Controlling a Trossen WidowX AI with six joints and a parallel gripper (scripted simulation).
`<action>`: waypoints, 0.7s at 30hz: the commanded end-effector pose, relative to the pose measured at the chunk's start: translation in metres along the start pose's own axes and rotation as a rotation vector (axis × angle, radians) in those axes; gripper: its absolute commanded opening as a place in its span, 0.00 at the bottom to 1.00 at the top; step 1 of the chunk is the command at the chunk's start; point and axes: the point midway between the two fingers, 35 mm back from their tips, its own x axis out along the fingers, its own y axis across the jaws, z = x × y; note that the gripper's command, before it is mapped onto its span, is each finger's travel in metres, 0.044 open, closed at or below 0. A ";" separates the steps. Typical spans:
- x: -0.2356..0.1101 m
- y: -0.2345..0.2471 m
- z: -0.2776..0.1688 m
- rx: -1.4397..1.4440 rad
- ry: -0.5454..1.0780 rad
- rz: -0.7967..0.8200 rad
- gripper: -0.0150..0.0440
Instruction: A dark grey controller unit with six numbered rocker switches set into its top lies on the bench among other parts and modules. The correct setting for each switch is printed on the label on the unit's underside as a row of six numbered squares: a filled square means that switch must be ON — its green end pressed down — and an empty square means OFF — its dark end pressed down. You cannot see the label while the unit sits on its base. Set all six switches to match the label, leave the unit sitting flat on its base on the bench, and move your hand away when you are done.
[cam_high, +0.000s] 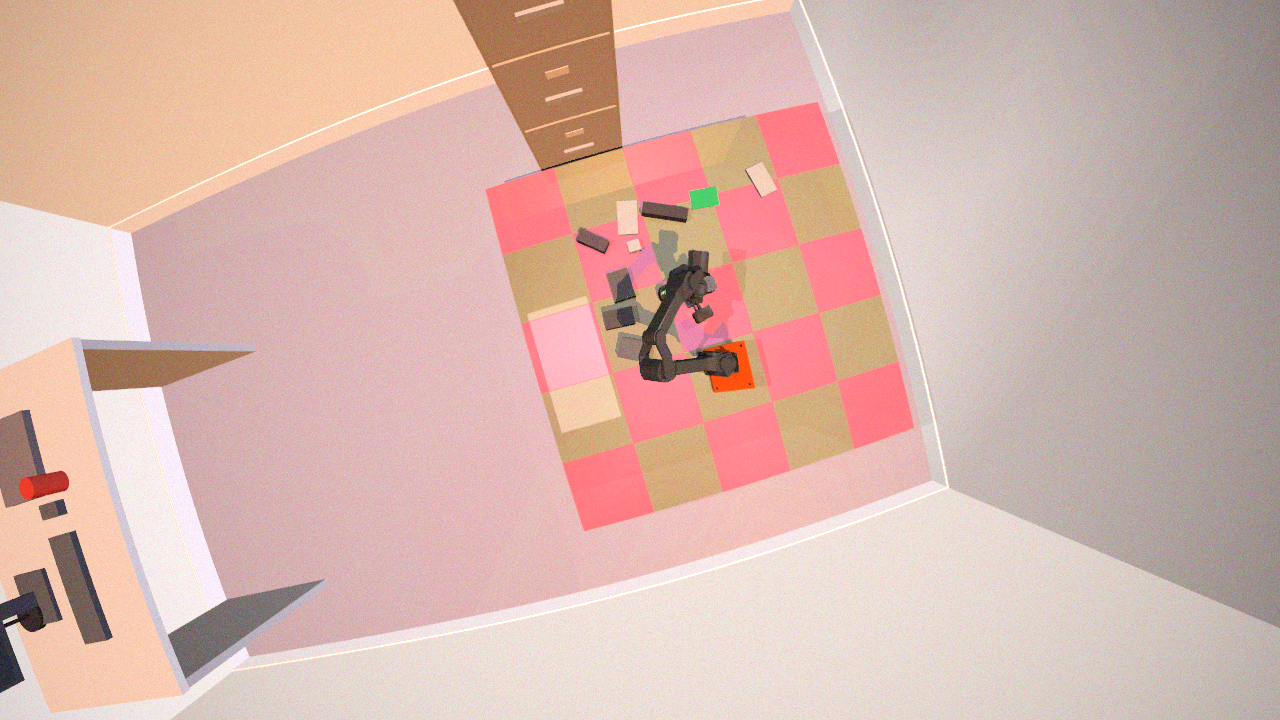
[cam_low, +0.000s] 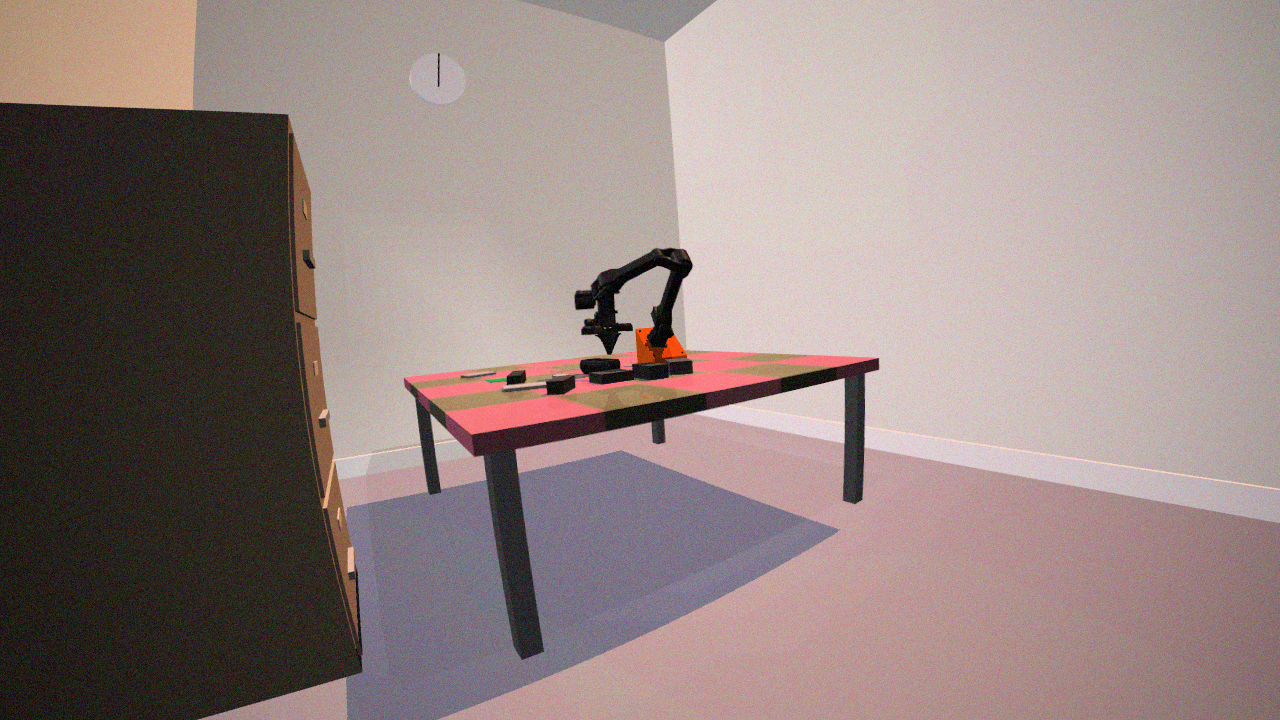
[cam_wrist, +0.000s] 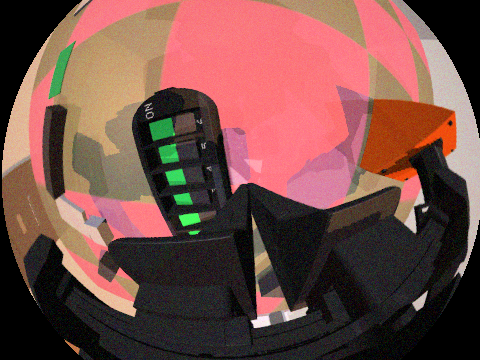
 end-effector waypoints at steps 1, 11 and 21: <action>0.000 0.000 0.000 0.000 0.000 0.000 0.25; -0.043 0.000 0.001 0.001 -0.001 -0.002 0.52; -0.050 0.000 0.000 0.001 -0.001 -0.002 0.70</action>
